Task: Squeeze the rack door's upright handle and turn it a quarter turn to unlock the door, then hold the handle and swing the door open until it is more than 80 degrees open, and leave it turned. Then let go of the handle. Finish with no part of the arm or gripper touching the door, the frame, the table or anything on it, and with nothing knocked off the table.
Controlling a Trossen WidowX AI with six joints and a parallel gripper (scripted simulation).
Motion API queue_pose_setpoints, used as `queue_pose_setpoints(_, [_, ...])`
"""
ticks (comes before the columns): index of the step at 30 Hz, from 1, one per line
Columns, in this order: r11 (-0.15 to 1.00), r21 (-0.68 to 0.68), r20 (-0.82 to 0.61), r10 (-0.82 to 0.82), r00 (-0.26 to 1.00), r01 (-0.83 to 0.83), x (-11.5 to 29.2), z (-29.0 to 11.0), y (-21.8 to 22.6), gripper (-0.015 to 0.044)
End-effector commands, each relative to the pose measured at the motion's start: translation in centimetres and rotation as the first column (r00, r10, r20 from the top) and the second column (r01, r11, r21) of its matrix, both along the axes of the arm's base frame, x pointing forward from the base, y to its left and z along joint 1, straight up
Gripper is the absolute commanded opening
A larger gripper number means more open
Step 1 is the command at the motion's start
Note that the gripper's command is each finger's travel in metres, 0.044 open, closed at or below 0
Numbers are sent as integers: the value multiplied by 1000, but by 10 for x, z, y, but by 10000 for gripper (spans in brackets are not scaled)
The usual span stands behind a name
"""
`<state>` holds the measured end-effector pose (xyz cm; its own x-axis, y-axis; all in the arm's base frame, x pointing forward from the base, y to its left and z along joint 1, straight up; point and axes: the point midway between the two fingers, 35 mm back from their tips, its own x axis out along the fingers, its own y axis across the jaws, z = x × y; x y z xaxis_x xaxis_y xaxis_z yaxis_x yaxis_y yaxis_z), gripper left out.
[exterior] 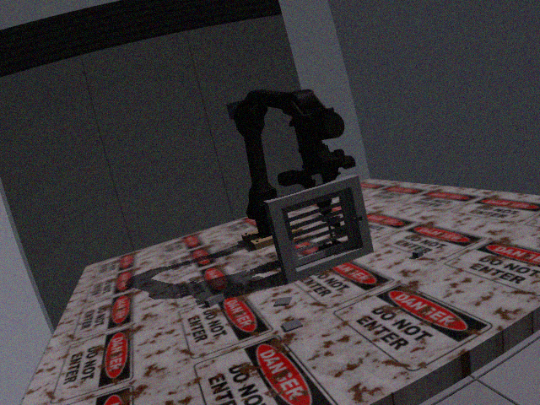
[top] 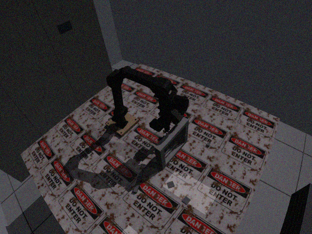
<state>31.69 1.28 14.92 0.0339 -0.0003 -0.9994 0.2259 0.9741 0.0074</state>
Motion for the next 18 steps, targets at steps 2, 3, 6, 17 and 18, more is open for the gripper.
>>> queue_pose_setpoints(2, [1000,0,0,4,1000,-4,0,-1,0,70])
queue_pose_setpoints(3, [1000,0,0,4,1000,-4,0,-1,0,64])
queue_pose_setpoints(6, [1000,0,0,4,1000,-4,0,-1,0,44])
queue_pose_setpoints(17, [997,-2,0,77,997,-77,0,-1,0,8])
queue_pose_setpoints(18, [992,-4,-1,125,992,-125,0,-1,0,8])
